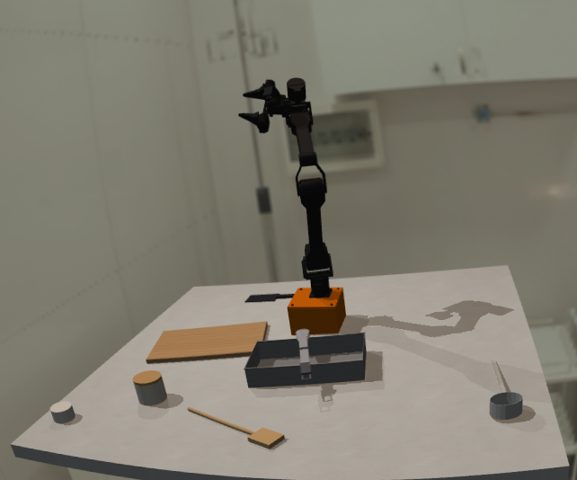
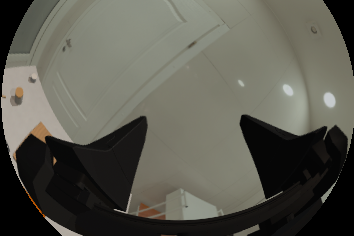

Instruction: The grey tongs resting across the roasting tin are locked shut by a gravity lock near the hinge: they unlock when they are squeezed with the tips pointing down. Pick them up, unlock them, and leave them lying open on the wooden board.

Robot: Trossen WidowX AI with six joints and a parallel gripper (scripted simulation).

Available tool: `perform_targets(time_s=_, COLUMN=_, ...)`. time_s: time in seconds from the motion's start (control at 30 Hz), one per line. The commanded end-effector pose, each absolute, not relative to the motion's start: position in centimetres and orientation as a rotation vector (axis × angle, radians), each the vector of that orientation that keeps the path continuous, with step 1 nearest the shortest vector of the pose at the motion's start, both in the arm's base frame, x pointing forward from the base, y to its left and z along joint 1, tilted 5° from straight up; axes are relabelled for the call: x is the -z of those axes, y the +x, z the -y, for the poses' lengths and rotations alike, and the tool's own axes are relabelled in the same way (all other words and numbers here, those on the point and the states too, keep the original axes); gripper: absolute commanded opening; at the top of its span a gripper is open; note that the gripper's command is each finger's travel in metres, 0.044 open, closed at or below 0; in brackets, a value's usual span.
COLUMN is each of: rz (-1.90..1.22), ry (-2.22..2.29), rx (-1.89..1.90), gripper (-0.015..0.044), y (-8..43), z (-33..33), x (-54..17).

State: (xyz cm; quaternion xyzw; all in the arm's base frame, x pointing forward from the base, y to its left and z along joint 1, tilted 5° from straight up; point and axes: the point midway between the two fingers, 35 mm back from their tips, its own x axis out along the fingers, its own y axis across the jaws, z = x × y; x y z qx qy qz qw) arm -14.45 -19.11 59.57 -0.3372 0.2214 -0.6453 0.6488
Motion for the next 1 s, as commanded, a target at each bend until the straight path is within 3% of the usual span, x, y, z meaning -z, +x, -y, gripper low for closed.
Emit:
perform_targets(time_s=0.0, rz=-0.500, ry=-0.769, rx=1.467, gripper=0.0374, y=-14.4, z=19.2, x=-59.6)
perform_targets(time_s=0.17, rz=-0.396, ry=-0.716, rx=1.457, gripper=0.0260, y=-14.4, z=21.0, x=-59.3)
perform_targets(time_s=0.6, rz=-0.099, ry=-0.408, rx=1.299, gripper=0.0260, y=-10.2, z=32.1, x=-54.5)
perform_targets(time_s=0.97, rz=-0.062, ry=-0.031, rx=1.082, gripper=0.0260, y=1.3, z=40.2, x=-46.7)
